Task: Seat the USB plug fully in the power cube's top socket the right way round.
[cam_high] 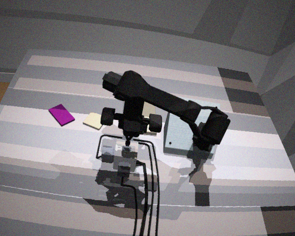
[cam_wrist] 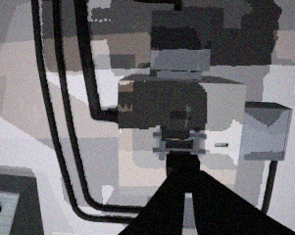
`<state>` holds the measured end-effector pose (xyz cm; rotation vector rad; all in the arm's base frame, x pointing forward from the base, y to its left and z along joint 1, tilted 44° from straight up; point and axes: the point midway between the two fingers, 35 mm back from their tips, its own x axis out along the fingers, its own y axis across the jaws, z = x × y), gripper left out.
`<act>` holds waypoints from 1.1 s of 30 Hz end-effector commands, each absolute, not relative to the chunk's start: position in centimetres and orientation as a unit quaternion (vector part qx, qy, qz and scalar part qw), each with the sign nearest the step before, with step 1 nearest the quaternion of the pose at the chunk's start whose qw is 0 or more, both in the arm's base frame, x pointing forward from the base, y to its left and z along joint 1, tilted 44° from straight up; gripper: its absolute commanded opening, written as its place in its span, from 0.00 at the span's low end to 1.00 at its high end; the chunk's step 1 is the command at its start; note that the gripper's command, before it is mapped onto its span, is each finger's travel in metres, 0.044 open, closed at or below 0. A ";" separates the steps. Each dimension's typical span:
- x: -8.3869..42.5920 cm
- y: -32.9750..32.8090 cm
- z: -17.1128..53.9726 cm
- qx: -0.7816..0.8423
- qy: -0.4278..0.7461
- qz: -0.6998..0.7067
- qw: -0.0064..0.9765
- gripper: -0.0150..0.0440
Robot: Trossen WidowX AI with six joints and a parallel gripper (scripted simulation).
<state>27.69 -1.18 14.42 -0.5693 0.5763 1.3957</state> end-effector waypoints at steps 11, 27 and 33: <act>27.8 -1.0 14.3 -0.249 0.255 0.624 0.695 0.25; 27.8 -0.8 14.2 -0.246 0.254 0.625 0.696 0.25; 27.8 -0.8 14.2 -0.246 0.254 0.625 0.696 0.25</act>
